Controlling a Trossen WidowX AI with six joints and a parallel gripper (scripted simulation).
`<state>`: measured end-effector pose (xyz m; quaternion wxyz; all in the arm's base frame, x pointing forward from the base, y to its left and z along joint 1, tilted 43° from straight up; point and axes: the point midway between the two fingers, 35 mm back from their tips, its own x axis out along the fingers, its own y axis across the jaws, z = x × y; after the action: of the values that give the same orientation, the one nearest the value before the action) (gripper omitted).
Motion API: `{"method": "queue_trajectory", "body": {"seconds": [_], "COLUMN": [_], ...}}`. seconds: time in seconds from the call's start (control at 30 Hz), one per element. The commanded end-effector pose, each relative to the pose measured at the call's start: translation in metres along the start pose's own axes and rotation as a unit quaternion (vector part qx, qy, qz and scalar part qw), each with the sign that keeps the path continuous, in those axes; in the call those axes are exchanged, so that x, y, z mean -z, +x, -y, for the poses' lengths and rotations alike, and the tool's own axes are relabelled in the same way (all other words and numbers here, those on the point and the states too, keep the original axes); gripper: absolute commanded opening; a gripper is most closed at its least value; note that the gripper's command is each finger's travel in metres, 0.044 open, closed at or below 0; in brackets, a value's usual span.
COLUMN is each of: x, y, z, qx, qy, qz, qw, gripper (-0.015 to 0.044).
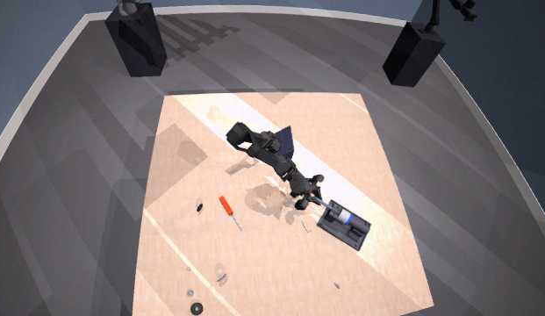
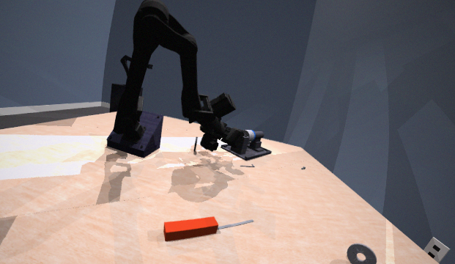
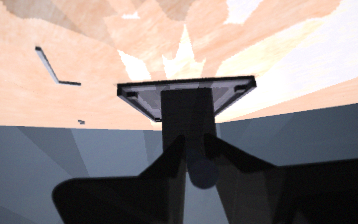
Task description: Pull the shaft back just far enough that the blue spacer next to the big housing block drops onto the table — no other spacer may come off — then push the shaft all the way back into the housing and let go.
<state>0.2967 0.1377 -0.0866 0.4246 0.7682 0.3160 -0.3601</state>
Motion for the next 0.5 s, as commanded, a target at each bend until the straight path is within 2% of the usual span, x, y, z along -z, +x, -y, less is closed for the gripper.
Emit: {"method": "queue_trajectory", "body": {"seconds": [0.0, 0.47], "x": [-0.0014, -0.0021], "y": [-0.0008, -0.0021], "z": [0.0004, 0.0005], "qx": [0.000, 0.000], "qy": [-0.001, -0.001], "qz": [0.001, 0.001], "qw": [1.000, 1.000], "gripper": [0.0000, 0.0000]}}
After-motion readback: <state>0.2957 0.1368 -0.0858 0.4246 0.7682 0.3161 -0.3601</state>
